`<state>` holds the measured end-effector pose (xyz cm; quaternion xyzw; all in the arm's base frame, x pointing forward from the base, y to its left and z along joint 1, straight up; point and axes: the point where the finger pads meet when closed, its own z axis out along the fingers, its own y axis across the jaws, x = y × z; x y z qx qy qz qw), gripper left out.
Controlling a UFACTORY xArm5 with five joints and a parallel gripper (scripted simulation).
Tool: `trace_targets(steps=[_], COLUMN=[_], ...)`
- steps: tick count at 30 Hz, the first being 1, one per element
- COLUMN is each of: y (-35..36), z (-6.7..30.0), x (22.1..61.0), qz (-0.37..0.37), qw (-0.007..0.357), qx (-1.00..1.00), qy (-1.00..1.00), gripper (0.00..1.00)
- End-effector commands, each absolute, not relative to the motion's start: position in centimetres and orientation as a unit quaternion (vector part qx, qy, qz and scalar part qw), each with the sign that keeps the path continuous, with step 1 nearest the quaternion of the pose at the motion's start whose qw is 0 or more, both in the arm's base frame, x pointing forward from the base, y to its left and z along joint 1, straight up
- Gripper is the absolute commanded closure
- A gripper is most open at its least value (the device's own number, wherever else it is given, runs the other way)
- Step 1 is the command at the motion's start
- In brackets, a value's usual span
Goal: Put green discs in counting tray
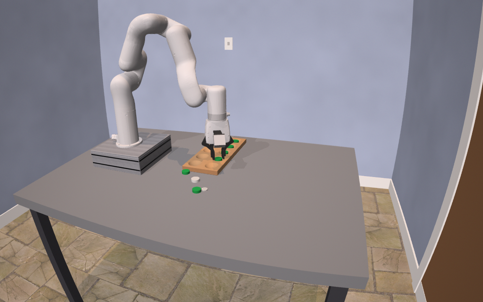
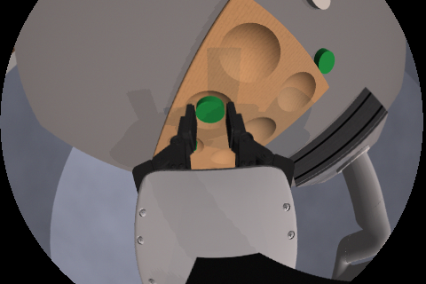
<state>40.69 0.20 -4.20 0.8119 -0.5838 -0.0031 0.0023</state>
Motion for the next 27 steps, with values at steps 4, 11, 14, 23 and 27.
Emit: trace_targets(steps=[4,11,14,23,27], y=[0.2,0.2,0.2,0.2,0.2], z=[-4.1,-4.1,-4.1,-3.4,0.8], x=[40.8,40.8,40.8,40.9,40.9], qz=[-0.002,-0.002,-0.002,-0.002,-0.002], qw=[0.001,0.001,0.001,0.001,0.001], qx=[0.812,0.812,0.812,0.812,0.812], qy=[-0.584,-0.584,-0.584,-0.584,-0.584], gripper=[0.63,0.63,0.63,0.63,0.63])
